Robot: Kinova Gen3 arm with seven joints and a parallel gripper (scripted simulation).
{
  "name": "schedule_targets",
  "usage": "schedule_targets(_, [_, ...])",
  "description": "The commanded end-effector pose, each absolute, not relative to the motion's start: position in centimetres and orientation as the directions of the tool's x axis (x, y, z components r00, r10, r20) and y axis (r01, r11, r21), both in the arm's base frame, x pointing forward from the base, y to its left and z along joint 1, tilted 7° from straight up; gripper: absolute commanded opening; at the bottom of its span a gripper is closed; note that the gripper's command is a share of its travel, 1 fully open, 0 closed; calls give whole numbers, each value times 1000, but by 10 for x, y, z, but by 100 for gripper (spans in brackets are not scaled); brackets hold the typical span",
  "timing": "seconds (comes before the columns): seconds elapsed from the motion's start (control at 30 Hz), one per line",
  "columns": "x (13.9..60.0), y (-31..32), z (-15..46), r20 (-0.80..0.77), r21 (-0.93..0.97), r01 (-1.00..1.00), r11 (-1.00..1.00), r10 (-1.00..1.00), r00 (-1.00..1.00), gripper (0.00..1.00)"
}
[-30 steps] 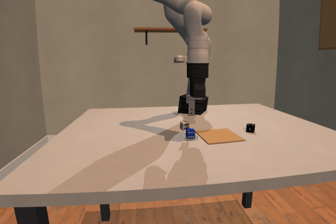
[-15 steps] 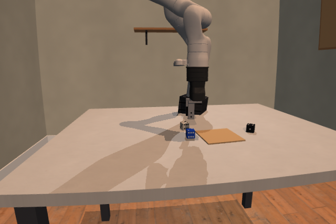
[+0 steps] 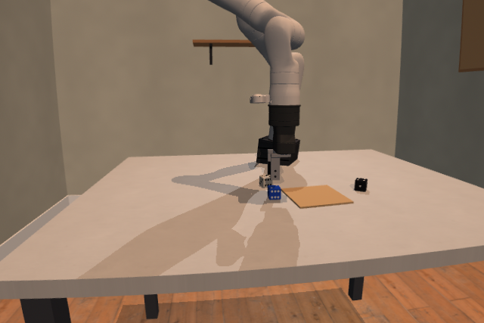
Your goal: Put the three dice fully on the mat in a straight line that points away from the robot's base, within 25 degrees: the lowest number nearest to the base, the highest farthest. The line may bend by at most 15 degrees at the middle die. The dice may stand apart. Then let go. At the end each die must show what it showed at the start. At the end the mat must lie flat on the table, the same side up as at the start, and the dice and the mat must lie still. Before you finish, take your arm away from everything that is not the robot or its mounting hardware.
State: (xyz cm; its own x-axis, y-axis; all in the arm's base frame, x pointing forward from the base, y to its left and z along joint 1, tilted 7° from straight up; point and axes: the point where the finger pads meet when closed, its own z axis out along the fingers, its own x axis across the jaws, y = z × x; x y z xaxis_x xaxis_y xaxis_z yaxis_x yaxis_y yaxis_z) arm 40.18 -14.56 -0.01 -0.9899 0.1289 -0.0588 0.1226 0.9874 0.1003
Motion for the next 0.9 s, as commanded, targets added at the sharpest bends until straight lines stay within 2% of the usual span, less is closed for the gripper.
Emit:
schedule_targets(0.0, [402,-143,-5,-56,104,119,987,125,-991,87])
schedule_targets(0.87, [403,-141,-18,-56,104,119,987,125,-991,87])
